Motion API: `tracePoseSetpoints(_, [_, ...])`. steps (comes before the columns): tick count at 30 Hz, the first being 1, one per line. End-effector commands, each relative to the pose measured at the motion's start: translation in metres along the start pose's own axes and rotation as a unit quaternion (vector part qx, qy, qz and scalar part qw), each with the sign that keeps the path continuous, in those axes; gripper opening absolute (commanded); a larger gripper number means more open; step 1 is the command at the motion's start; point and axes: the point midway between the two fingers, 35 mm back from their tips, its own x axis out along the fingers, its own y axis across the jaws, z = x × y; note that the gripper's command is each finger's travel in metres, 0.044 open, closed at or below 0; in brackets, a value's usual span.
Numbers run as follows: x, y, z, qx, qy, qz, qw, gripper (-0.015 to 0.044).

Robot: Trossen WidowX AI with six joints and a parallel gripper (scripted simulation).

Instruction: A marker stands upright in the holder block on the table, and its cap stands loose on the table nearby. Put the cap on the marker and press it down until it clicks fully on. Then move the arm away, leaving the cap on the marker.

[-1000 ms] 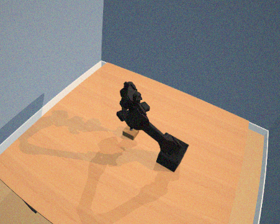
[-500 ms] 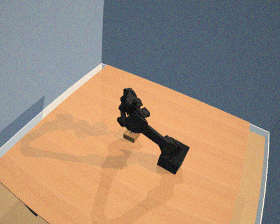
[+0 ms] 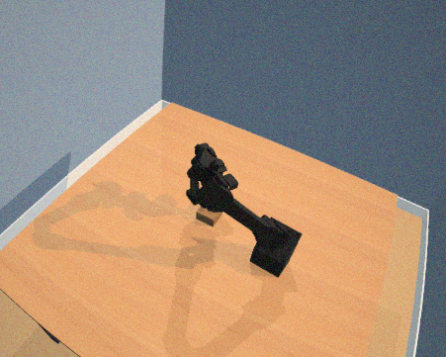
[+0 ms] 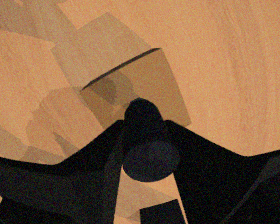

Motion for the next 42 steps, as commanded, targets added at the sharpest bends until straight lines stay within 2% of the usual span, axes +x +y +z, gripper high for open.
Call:
tracePoseSetpoints(1, [0.001, 0.000, -0.001, 0.003, 0.000, 0.002, 1.000, 0.0000])
tracePoseSetpoints(2, [0.001, 0.000, -0.001, 0.003, 0.000, 0.002, 1.000, 0.0000])
tracePoseSetpoints(19, [0.000, 0.000, 0.000, 0.000, 0.000, 0.000, 1.000, 0.0440])
tracePoseSetpoints(21, [-0.012, 0.000, 0.001, 0.001, 0.000, -0.001, 1.000, 0.0440])
tracePoseSetpoints(25, [-0.072, -0.001, 0.000, 0.001, 0.000, -0.001, 1.000, 0.0440])
tracePoseSetpoints(30, [-0.075, -0.001, 0.000, 0.001, 0.000, -0.001, 1.000, 0.0440])
tracePoseSetpoints(32, [-0.074, -0.001, 0.000, -0.033, 0.000, -0.001, 0.999, 0.0387])
tracePoseSetpoints(37, [-0.066, -0.001, 0.000, -0.240, 0.000, 0.001, 0.971, 0.0256])
tracePoseSetpoints(42, [-0.066, -0.001, 0.000, -0.248, 0.000, 0.001, 0.969, 0.0125])
